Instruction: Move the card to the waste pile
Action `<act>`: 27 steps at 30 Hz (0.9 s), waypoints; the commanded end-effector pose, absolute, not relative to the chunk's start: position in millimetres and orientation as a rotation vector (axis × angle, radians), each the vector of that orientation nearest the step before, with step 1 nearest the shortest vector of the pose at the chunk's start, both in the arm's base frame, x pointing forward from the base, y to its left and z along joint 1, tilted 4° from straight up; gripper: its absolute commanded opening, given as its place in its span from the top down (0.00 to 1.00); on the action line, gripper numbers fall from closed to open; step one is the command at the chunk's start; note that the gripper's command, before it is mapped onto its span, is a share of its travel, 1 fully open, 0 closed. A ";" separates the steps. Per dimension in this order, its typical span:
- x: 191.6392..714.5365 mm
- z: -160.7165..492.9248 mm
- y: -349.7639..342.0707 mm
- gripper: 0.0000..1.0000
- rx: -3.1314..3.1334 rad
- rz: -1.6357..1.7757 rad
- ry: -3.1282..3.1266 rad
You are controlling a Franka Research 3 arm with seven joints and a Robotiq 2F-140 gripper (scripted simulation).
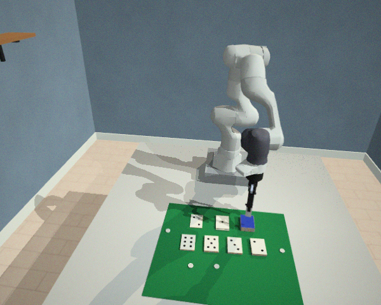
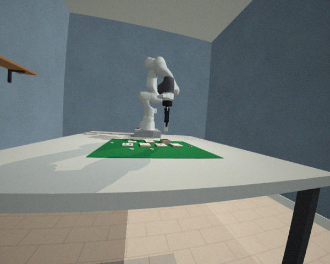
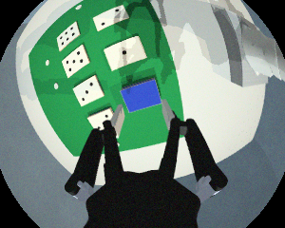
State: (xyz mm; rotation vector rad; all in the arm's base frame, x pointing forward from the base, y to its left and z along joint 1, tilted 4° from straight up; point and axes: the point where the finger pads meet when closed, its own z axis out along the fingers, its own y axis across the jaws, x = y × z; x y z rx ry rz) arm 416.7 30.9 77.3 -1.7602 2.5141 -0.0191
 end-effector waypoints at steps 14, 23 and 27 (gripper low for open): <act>420.0 53.9 30.9 0.50 -2.493 -0.044 1.833; 421.9 34.7 31.3 0.50 -2.729 -0.046 1.494; 422.3 31.4 31.3 0.50 -2.810 -0.049 1.346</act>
